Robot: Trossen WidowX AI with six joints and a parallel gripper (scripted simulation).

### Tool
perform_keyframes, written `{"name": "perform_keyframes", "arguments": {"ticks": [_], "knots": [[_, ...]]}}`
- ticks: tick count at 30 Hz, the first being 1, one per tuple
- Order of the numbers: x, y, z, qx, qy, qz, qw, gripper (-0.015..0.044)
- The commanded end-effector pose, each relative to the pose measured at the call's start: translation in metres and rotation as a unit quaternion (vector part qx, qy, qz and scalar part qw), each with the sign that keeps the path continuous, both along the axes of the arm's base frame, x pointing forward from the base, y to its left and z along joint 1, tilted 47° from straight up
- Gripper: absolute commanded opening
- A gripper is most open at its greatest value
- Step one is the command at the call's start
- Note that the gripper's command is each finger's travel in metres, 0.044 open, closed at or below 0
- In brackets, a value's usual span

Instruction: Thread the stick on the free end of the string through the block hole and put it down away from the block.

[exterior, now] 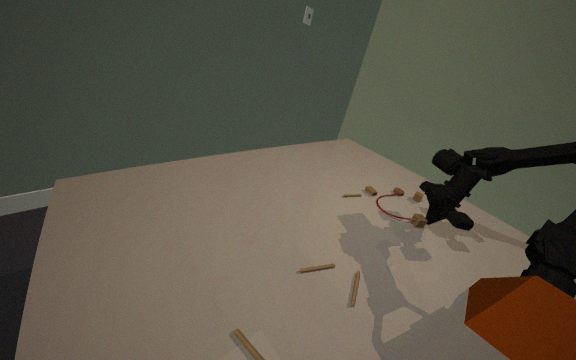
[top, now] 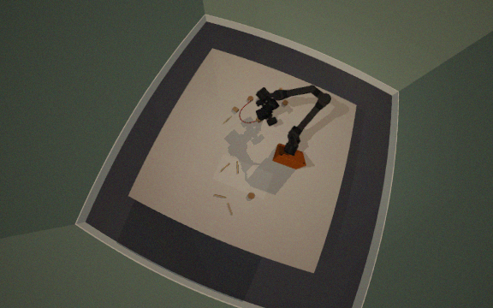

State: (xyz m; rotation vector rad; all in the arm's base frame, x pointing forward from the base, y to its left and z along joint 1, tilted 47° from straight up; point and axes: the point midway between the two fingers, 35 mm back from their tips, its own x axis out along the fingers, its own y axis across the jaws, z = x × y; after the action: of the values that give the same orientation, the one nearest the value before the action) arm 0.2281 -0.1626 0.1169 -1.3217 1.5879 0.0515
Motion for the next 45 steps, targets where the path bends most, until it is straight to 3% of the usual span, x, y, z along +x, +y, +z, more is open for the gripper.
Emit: {"name": "perform_keyframes", "arguments": {"ticks": [1, 45], "knots": [[-0.006, -0.002, 0.001, 0.002, 0.000, 0.001, 1.000, 0.0000], [-0.047, -0.036, 0.036, -0.007, -0.005, 0.005, 1.000, 0.0000]]}}
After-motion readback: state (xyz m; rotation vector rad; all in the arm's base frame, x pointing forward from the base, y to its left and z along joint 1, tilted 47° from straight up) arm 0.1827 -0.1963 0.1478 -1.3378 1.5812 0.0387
